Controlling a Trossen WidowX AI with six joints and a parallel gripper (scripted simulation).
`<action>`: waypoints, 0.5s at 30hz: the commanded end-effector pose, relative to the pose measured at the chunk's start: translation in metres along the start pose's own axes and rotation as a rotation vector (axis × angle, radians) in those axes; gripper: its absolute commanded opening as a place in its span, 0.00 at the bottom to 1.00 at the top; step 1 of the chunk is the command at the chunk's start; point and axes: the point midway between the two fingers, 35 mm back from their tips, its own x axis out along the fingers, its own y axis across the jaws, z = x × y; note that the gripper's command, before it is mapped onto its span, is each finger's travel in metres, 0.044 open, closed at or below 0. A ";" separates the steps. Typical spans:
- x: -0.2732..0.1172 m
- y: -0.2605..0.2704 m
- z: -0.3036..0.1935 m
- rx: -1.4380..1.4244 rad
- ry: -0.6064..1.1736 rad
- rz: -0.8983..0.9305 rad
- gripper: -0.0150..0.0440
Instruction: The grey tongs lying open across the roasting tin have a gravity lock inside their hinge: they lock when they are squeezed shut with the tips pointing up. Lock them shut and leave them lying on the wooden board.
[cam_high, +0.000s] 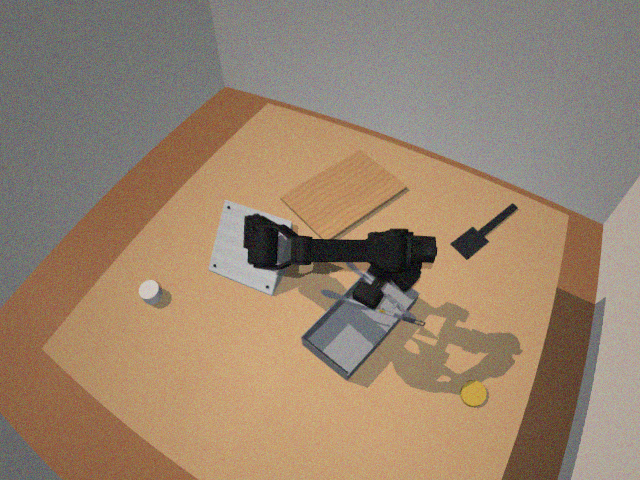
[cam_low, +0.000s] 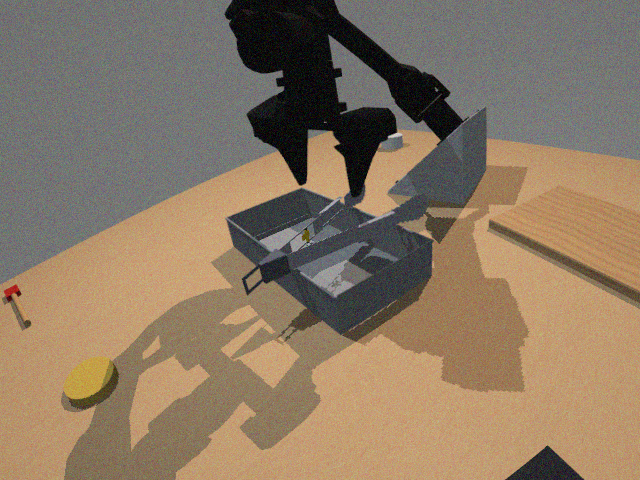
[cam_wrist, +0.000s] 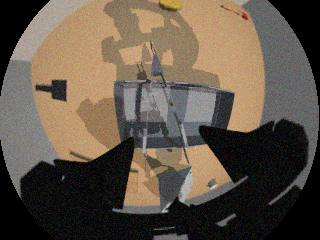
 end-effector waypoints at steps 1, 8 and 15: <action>0.001 0.001 0.006 0.020 -0.013 -0.002 1.00; 0.004 0.002 0.006 0.020 -0.013 -0.001 1.00; 0.016 0.003 0.007 0.020 -0.013 0.000 1.00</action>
